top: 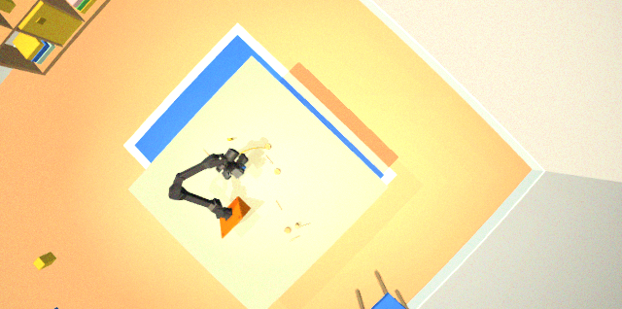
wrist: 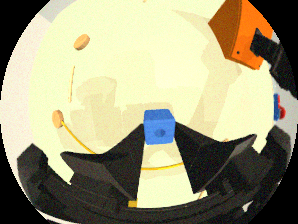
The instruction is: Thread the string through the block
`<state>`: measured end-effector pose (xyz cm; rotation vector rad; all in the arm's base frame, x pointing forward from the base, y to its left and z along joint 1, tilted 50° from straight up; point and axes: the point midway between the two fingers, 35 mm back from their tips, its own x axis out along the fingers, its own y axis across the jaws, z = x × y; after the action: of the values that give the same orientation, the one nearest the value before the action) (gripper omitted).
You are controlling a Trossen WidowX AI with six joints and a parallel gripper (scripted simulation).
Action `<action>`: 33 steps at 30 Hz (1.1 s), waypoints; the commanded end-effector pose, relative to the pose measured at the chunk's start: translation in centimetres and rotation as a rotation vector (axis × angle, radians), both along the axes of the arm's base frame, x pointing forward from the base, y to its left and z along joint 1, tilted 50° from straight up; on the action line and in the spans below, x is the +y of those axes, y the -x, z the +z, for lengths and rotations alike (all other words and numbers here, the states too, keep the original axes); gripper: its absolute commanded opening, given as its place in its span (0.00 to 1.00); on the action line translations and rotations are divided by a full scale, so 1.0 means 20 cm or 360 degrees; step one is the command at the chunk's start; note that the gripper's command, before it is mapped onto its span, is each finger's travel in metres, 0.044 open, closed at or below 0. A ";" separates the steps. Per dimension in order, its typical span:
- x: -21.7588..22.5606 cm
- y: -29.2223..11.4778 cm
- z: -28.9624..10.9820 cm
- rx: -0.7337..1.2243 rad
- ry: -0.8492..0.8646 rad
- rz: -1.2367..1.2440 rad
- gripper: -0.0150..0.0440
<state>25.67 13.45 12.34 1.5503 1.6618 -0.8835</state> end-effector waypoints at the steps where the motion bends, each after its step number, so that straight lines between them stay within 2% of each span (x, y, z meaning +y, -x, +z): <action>1: 0.01 0.00 0.02 -0.0020 0.0064 -0.0004 0.25; 33: 0.13 0.01 0.07 -0.0028 0.0735 0.0008 0.25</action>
<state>25.48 15.79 13.88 1.2627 1.3524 -1.1224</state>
